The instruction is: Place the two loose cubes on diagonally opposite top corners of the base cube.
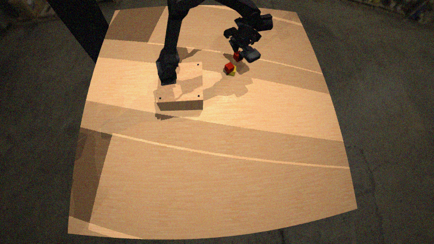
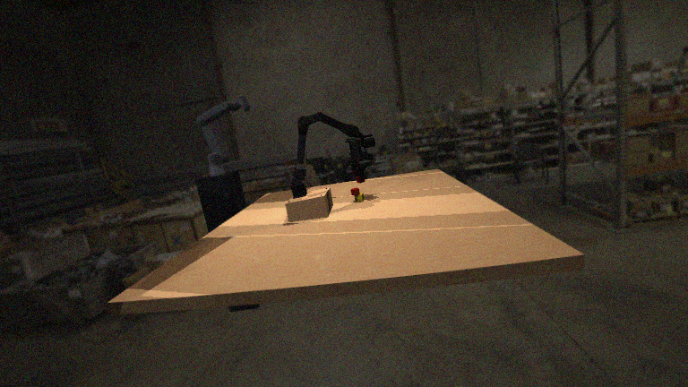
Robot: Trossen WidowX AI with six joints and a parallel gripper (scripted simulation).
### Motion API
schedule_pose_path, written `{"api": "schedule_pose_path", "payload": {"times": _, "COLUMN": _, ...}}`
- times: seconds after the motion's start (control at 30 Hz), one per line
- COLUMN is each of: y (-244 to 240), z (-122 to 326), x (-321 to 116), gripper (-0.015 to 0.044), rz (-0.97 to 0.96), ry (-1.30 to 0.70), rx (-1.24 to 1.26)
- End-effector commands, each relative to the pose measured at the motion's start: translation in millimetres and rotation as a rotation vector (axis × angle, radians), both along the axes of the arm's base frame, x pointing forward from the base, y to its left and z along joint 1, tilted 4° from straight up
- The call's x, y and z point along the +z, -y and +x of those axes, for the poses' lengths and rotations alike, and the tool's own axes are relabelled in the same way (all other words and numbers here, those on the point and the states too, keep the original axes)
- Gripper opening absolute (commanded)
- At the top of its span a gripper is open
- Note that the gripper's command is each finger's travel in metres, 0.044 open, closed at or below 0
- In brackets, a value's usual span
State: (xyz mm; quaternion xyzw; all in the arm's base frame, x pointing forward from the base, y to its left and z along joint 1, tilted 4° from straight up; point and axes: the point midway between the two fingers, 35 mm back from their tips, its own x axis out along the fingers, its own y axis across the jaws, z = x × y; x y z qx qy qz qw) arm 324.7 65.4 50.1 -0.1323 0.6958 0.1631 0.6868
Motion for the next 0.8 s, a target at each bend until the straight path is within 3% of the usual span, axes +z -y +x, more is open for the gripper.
{"api": "schedule_pose_path", "payload": {"times": 0.0, "y": -1, "z": -2, "x": -9, "gripper": 0.0105, "rz": 0.001, "ry": -0.005, "rx": 0.011}}
{"api": "schedule_pose_path", "payload": {"times": 0.77, "y": -2, "z": -3, "x": -44, "gripper": 0.0105, "rz": 0.002, "ry": -0.005, "rx": 0.014}}
